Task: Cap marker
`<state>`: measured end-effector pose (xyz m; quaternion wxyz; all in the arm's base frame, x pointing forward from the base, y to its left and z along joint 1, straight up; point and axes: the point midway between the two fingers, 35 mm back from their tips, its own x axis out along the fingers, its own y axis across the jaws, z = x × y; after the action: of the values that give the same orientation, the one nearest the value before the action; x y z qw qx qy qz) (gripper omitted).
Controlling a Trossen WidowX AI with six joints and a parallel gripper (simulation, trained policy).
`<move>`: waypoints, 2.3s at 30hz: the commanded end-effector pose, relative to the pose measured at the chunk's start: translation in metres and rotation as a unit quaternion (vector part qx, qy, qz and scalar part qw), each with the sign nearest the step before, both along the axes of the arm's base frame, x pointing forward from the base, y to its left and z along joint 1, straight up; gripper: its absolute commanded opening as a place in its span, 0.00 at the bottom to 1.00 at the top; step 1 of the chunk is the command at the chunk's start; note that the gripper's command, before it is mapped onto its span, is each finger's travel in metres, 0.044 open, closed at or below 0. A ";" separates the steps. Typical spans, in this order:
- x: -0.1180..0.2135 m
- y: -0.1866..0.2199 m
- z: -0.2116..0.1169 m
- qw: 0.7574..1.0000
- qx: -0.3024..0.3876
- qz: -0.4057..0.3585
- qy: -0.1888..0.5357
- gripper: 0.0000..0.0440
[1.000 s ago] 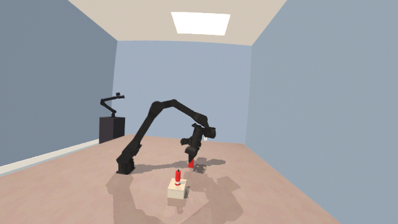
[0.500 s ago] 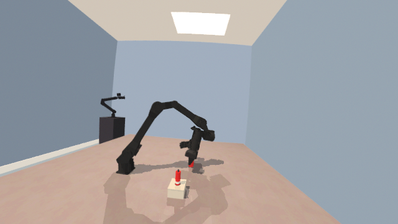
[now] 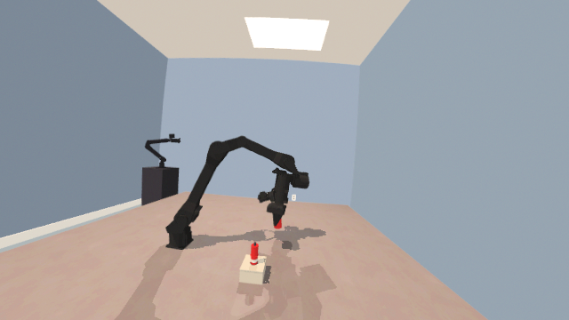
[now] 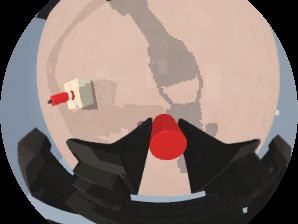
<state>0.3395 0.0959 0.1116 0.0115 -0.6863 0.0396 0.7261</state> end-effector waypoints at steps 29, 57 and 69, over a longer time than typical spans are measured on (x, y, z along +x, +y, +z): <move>-0.028 -0.111 0.057 0.997 0.015 -0.077 0.023 0.03; -0.054 -0.188 0.051 0.988 0.028 -0.147 0.029 0.00; -0.054 -0.189 0.030 0.988 0.034 -0.148 0.031 0.00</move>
<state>0.2868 -0.0940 0.1486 0.1412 -0.6521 0.1223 0.7348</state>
